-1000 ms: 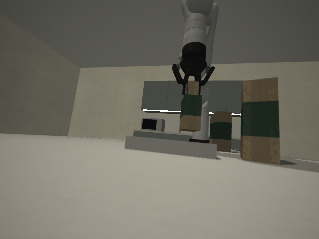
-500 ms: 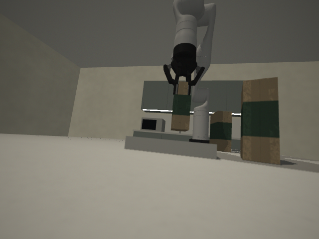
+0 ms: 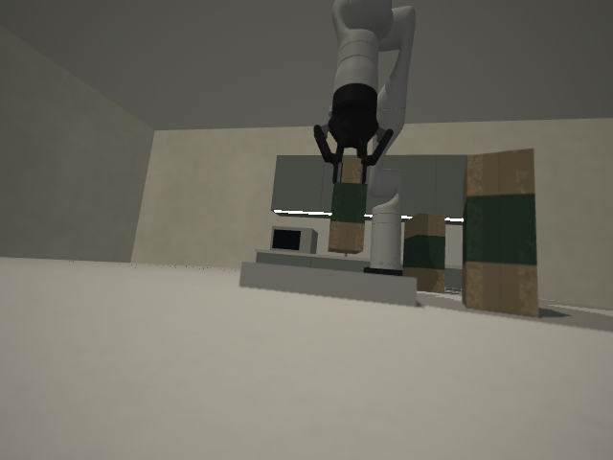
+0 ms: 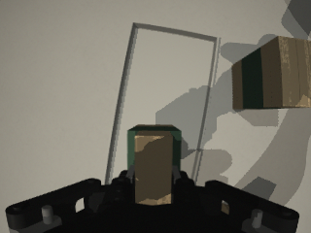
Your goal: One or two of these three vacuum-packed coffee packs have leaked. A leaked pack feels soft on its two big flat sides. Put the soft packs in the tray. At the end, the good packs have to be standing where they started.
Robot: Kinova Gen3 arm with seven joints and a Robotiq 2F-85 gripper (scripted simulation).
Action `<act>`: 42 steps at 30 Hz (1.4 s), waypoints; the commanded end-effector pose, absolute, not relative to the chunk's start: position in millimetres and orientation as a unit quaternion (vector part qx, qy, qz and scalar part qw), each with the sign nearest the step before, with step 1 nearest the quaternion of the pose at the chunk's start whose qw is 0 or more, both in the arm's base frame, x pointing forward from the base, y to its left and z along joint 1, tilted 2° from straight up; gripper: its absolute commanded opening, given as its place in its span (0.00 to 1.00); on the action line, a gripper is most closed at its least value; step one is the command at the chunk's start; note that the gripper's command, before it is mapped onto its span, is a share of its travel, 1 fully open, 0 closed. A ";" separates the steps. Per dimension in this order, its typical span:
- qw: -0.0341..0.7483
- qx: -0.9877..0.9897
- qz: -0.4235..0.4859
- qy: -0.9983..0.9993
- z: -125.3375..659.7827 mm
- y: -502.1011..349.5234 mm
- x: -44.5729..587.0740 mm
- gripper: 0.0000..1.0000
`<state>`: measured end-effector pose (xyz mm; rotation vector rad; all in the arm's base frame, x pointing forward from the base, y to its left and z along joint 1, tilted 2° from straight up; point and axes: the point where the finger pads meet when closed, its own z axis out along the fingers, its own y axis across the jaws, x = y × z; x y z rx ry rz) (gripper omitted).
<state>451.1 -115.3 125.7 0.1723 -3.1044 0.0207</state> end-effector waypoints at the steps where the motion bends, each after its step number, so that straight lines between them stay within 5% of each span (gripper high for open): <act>1: 0.016 0.055 0.007 -0.998 123.4 -115.5 450.9 0.25; 42: 0.016 0.055 0.007 -0.998 79.7 -116.1 449.5 0.25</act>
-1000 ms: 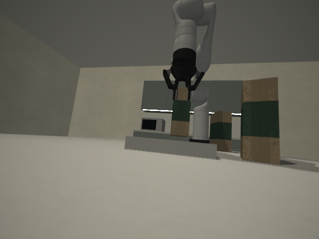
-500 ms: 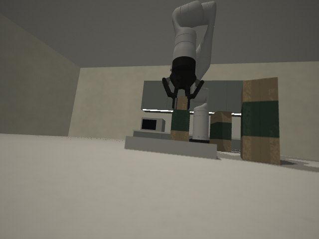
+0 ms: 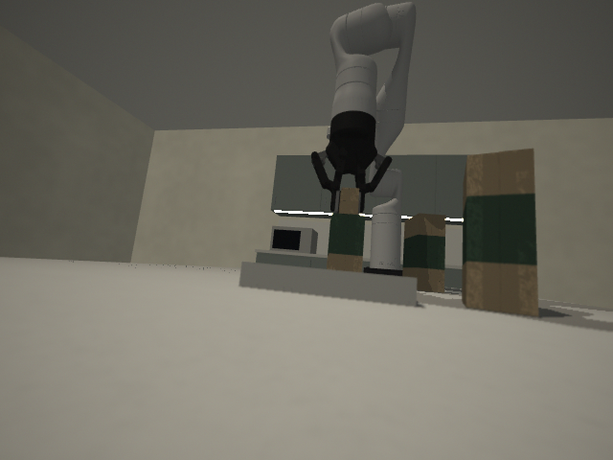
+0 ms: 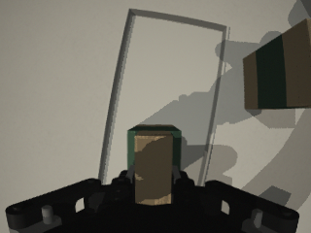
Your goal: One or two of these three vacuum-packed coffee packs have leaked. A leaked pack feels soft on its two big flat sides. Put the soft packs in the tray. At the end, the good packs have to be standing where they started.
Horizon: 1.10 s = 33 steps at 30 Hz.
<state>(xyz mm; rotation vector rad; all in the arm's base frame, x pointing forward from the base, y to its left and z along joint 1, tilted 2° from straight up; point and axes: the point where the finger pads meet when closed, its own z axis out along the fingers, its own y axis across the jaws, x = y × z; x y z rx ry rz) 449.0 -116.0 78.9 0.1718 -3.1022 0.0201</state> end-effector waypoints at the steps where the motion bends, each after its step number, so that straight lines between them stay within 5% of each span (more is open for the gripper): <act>1: 0.016 0.055 0.007 -0.998 79.7 -116.1 449.5 0.25; 25: 0.016 0.055 0.007 -0.998 79.7 -116.1 449.5 0.25; 26: 0.016 0.055 0.007 -0.998 79.7 -116.1 449.5 0.83; 33: 0.016 0.055 0.007 -0.998 79.7 -116.1 449.5 0.83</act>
